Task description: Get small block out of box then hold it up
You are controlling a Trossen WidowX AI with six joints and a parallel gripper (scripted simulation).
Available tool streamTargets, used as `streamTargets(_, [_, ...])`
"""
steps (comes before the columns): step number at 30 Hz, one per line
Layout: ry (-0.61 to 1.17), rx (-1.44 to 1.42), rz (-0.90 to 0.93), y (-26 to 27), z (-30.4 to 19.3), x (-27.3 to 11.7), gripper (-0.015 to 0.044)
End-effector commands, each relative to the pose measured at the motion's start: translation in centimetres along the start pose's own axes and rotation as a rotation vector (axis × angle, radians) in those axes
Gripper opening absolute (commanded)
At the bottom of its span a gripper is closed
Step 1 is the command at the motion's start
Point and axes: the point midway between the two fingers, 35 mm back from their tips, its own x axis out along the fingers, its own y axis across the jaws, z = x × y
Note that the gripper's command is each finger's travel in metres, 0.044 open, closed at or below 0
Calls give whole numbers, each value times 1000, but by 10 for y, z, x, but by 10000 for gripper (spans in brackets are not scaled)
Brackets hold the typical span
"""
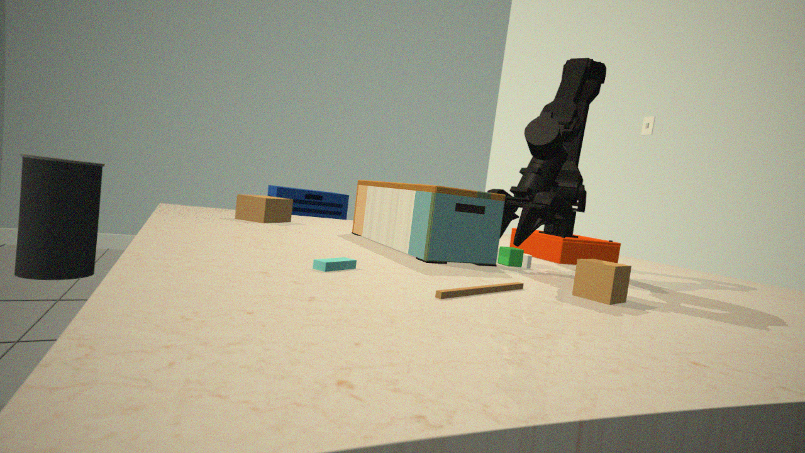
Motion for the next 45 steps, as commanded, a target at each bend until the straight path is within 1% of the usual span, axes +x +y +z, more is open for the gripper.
streamTargets(1, [-6,-4,7,2,5,7,285])
streamTargets(18, [-6,-5,7,3,18,28,285])
streamTargets(26, [-6,-5,7,3,18,28,75])
streamTargets(29, [-6,-5,7,3,18,28,55])
streamTargets(31, [-6,-5,7,3,16,25,3])
streamTargets(41, [-4,-5,5,2,-8,-26,0])
streamTargets(45, [-4,-9,2,2,-10,-30,0])
